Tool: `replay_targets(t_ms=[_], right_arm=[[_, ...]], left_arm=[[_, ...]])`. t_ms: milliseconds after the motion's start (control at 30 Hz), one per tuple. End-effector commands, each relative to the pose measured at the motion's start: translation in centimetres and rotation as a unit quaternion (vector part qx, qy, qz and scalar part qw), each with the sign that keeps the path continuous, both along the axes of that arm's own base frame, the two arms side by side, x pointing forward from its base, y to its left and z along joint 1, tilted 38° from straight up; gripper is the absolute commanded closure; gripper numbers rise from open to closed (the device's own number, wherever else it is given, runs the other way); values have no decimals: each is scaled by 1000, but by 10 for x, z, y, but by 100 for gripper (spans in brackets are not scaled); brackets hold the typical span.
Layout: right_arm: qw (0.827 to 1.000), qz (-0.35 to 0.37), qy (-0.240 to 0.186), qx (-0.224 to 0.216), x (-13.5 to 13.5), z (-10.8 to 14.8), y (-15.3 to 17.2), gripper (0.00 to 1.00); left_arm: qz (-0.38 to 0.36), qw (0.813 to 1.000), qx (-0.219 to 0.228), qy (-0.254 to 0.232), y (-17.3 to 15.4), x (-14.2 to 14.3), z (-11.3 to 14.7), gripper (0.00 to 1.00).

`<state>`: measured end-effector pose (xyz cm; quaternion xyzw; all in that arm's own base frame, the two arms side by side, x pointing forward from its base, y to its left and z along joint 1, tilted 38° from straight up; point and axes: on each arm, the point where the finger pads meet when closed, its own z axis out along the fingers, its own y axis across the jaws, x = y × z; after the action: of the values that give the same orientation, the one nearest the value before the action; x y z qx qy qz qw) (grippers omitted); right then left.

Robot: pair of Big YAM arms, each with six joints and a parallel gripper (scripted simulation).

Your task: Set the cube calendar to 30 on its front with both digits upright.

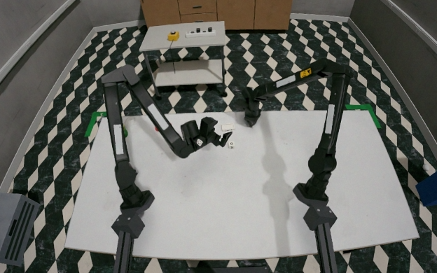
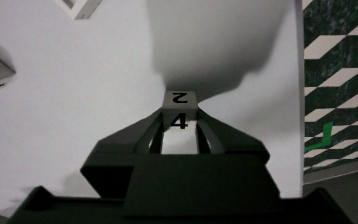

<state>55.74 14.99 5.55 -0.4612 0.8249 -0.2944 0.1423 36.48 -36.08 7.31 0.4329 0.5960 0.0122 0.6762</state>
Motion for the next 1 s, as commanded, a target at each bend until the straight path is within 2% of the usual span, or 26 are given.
replay_targets(t_ms=[0,33,100,200,233,300,400,633,667,733,767,967], right_arm=[[1000,7,-17,8,4,16,6,75],[1000,7,-16,7,4,14,6,76],[1000,6,-13,6,-2,12,3,99],[1000,6,-11,5,2,9,5,100],[1000,6,-11,5,2,8,5,100],[1000,13,-15,8,-2,18,15,77],[1000,8,-14,7,-10,27,17,75],[1000,8,-20,11,-31,67,34,75],[1000,4,-14,5,-25,57,26,75],[1000,4,-14,5,-25,57,26,75],[1000,0,-5,-2,-19,44,15,75],[1000,9,-3,-4,5,17,4,75]], left_arm=[[-2,1000,-4,-6,-1,0,4,0],[-2,1000,-4,-6,-1,0,4,0],[-2,1000,-4,-6,-1,0,4,0],[-2,1000,-4,-6,-1,0,4,0],[-2,1000,-4,-6,-1,0,4,0],[-2,1000,-4,-6,-1,0,4,0],[-2,1000,-4,-6,-1,0,4,0],[-2,1000,-4,-6,-1,0,4,0],[-2,1000,-4,-6,-1,0,4,0],[-2,1000,-4,-6,-1,0,4,0],[-2,1000,-4,-6,-1,0,4,0],[-2,1000,-4,-6,-1,0,4,0]])
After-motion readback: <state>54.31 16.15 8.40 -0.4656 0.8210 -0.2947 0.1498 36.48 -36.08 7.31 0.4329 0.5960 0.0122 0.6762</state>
